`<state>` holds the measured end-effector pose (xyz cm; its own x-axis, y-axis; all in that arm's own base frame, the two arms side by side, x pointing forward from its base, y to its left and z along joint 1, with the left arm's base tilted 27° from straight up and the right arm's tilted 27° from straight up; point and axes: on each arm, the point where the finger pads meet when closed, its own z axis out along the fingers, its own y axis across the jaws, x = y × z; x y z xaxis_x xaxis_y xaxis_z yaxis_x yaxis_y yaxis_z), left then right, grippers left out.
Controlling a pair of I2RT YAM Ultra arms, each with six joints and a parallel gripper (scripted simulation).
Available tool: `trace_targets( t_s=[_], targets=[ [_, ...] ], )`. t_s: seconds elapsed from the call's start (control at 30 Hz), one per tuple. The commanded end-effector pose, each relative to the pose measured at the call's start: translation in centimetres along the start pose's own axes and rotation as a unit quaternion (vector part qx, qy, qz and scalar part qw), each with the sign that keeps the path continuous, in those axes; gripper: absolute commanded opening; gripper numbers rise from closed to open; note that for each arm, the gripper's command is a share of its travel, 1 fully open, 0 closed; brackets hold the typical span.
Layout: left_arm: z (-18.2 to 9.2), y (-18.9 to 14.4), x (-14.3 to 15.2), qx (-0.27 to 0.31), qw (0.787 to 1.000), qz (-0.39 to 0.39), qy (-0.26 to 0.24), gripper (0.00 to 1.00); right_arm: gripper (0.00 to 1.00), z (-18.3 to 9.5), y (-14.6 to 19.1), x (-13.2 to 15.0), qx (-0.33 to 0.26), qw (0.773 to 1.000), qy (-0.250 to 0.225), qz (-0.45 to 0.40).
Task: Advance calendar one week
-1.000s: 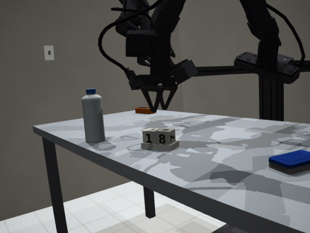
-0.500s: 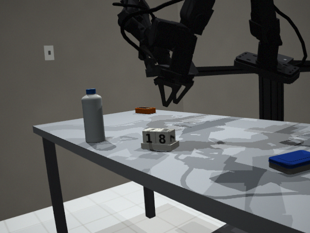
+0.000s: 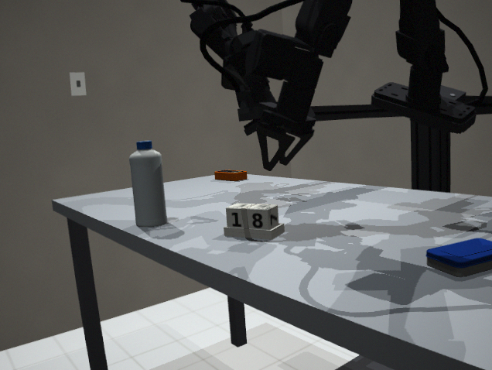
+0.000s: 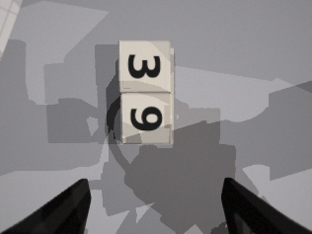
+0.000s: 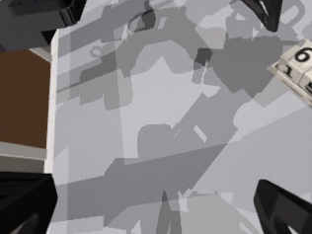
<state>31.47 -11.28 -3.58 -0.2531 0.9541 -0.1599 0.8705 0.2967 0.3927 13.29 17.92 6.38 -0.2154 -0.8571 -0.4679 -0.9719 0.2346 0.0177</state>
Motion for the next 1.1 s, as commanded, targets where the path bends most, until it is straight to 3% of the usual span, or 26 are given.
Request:
trace_targets(
  t_s=[0.0, 1.07],
  targets=[
    [-0.7, 1.0, -1.8, -0.017, 0.999, 0.005, -0.039, 0.71, 1.00, -1.0, 0.3, -0.8, 0.005, 1.000, -0.002, -0.002],
    [-0.7, 1.0, -1.8, -0.017, 0.999, 0.005, -0.039, 0.71, 1.00, -1.8, 1.4, -1.4, 0.004, 1.000, -0.001, -0.001]
  ],
)
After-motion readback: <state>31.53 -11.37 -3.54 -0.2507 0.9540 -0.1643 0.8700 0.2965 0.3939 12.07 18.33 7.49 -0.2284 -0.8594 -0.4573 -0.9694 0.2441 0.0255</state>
